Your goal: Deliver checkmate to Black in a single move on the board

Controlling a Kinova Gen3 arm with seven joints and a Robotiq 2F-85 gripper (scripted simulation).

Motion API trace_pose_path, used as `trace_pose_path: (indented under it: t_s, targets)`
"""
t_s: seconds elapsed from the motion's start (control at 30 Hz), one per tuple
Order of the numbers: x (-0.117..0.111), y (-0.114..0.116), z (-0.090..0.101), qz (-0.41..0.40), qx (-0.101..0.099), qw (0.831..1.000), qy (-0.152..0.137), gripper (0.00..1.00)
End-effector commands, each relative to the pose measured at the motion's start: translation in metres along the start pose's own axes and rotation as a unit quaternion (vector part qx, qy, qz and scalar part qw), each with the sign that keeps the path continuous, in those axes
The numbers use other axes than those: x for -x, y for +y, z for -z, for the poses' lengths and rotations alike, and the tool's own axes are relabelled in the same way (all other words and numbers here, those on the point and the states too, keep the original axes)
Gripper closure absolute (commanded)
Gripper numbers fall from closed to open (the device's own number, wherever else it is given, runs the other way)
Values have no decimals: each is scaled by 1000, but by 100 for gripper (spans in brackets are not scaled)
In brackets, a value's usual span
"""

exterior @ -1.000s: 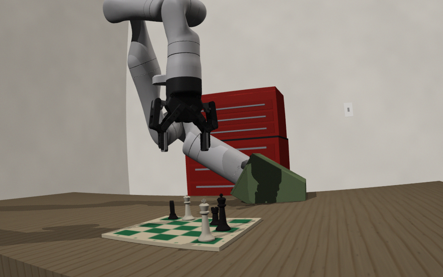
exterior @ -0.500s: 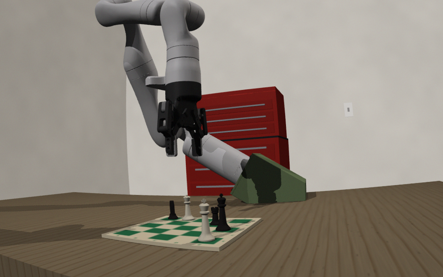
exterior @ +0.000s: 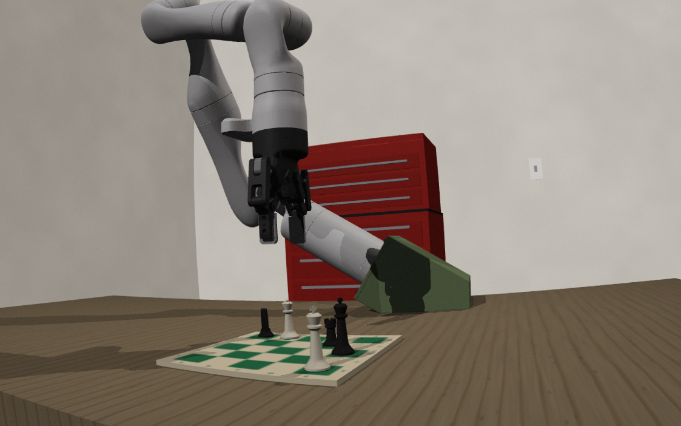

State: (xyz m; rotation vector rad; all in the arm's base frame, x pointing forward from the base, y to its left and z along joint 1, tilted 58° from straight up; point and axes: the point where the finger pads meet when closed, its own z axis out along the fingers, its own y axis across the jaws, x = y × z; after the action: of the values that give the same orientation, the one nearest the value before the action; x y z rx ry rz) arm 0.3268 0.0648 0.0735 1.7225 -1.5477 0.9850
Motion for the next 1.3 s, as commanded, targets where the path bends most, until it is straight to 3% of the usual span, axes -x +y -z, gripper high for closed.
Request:
trace_pose_path:
  t_s: [0.0, 0.03, 0.07, 1.27]
  targets:
    - [0, 0, 0, 1, 0, 1000, -1, 0]
    - [0, 0, 0, 1, 0, 1000, -1, 0]
    - [0, 0, 0, 1, 0, 1000, -1, 59]
    - [0, 0, 0, 1, 0, 1000, -1, 59]
